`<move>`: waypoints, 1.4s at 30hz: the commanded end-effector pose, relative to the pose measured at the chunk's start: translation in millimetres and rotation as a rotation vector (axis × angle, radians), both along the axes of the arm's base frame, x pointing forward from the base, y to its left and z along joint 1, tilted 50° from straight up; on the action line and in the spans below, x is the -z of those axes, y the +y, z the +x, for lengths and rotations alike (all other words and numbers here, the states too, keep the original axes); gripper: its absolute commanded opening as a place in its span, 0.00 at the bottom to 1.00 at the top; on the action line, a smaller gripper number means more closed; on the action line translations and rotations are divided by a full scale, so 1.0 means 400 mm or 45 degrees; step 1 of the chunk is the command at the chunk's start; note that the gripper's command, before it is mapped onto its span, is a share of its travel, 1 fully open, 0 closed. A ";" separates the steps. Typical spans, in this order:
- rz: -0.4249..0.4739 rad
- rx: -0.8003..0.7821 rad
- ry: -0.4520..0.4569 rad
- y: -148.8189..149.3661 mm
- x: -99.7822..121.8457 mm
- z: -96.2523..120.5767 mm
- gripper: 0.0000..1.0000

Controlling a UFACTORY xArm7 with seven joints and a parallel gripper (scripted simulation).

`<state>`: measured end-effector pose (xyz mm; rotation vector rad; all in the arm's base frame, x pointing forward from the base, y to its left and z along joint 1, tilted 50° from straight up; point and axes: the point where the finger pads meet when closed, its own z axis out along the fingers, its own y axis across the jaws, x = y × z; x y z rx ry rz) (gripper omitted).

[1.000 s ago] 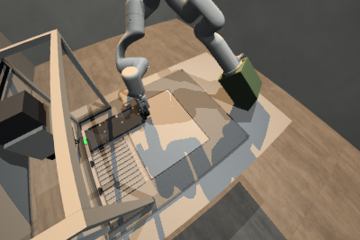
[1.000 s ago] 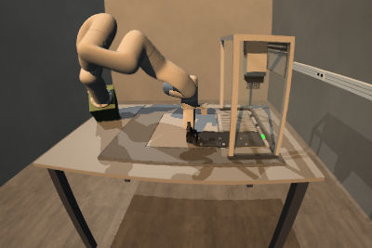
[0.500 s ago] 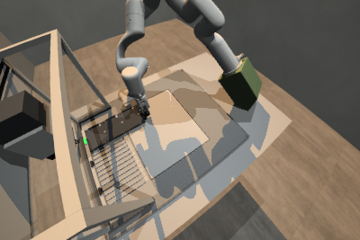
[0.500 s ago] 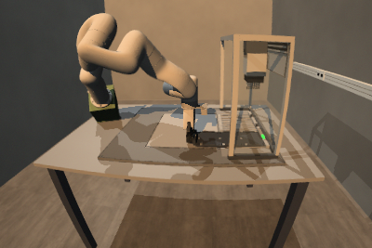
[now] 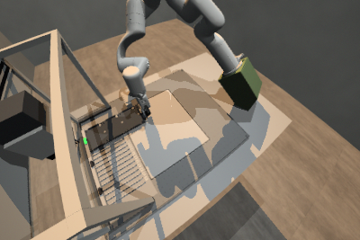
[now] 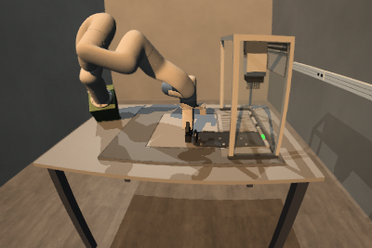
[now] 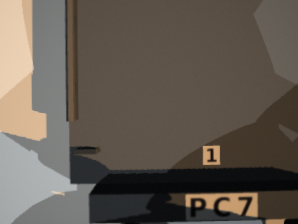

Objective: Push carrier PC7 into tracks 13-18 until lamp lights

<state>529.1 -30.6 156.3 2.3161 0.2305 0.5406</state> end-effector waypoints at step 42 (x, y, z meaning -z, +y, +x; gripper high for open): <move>0.001 -0.004 -0.003 0.078 -0.078 -0.058 0.82</move>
